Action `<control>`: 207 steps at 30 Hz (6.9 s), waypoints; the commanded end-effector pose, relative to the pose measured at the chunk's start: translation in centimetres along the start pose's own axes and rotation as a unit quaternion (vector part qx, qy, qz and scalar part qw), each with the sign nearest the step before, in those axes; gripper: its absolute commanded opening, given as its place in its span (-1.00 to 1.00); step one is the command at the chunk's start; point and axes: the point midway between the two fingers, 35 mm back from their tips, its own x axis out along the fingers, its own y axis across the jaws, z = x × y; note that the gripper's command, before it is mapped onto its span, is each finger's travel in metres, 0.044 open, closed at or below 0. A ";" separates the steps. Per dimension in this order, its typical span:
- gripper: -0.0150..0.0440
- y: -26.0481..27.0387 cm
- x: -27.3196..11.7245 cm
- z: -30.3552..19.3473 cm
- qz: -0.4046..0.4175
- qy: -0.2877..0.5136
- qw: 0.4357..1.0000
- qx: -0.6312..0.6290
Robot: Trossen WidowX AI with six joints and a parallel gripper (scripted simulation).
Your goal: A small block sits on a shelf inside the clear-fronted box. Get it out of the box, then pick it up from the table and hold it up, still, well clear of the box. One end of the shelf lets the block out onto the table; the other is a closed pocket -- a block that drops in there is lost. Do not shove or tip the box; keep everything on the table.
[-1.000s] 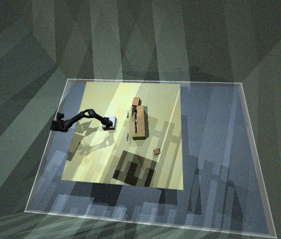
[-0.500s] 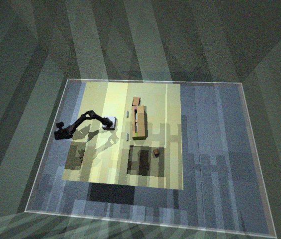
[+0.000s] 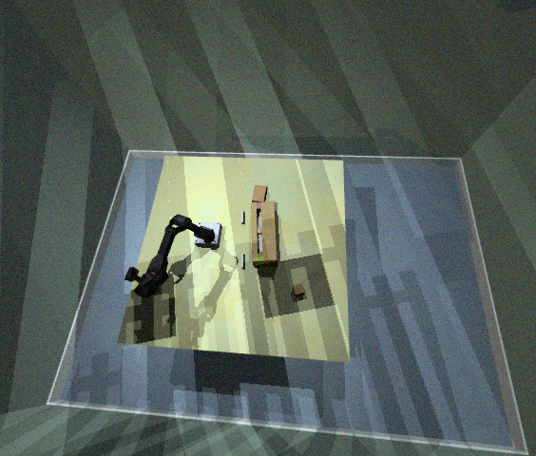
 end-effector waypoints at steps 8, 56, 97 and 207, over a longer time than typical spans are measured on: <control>0.86 10.4 -13.6 3.8 0.127 -0.177 0.963 -0.156; 0.86 18.1 -46.9 -47.4 -0.045 -0.577 -0.053 -0.813; 0.86 22.5 -45.4 -49.7 -0.045 -0.577 -0.054 -0.813; 0.86 24.6 -47.4 -32.3 -0.049 -0.582 -0.048 -0.810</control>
